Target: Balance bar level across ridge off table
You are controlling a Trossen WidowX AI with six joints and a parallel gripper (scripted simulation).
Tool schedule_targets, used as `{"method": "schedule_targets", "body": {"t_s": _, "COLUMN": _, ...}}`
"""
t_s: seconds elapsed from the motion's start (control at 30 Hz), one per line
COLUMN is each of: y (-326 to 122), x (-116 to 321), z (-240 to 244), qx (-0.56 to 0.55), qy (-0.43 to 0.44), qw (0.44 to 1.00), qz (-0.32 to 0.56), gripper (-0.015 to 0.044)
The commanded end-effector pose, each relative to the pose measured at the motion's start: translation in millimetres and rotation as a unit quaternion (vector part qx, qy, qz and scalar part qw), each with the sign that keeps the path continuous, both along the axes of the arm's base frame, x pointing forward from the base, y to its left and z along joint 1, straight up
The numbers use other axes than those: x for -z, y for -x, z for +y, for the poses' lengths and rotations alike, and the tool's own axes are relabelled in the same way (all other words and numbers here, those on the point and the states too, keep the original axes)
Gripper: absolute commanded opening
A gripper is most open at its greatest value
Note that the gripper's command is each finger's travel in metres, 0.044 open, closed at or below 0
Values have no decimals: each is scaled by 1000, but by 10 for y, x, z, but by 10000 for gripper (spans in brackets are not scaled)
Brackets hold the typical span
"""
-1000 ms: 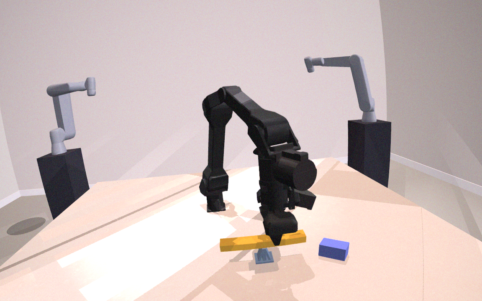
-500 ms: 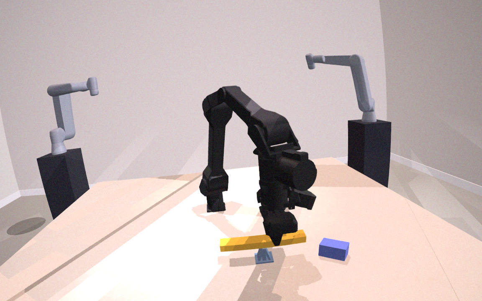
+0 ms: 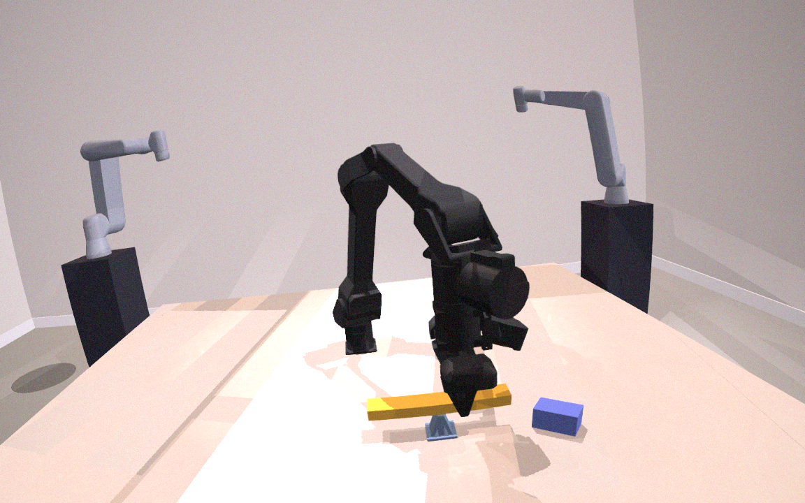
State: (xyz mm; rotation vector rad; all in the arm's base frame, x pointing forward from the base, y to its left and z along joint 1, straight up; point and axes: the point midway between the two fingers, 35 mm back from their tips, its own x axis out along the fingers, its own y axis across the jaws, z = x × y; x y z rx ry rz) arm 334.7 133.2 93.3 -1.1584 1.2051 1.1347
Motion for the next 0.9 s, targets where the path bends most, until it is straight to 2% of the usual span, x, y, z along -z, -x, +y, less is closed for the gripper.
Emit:
{"method": "schedule_targets", "body": {"t_s": 0.0, "y": 0, "x": 0, "z": -1, "qx": 0, "qy": 0, "qw": 1000, "qz": 0, "gripper": 421}}
{"method": "schedule_targets", "body": {"t_s": 0.03, "y": 0, "x": 0, "z": -1, "qx": 0, "qy": 0, "qw": 1000, "qz": 0, "gripper": 440}}
{"method": "schedule_targets", "body": {"t_s": 0.17, "y": -11, "x": -82, "z": 4, "qx": 0, "qy": 0, "qw": 1000, "qz": 0, "gripper": 440}}
{"method": "schedule_targets", "body": {"t_s": 0.43, "y": 30, "x": -979, "z": -12, "qx": 0, "qy": 0, "qw": 1000, "qz": 0, "gripper": 440}}
{"method": "schedule_targets", "body": {"t_s": 0.87, "y": 34, "x": -999, "z": -14, "qx": 0, "qy": 0, "qw": 1000, "qz": 0, "gripper": 440}}
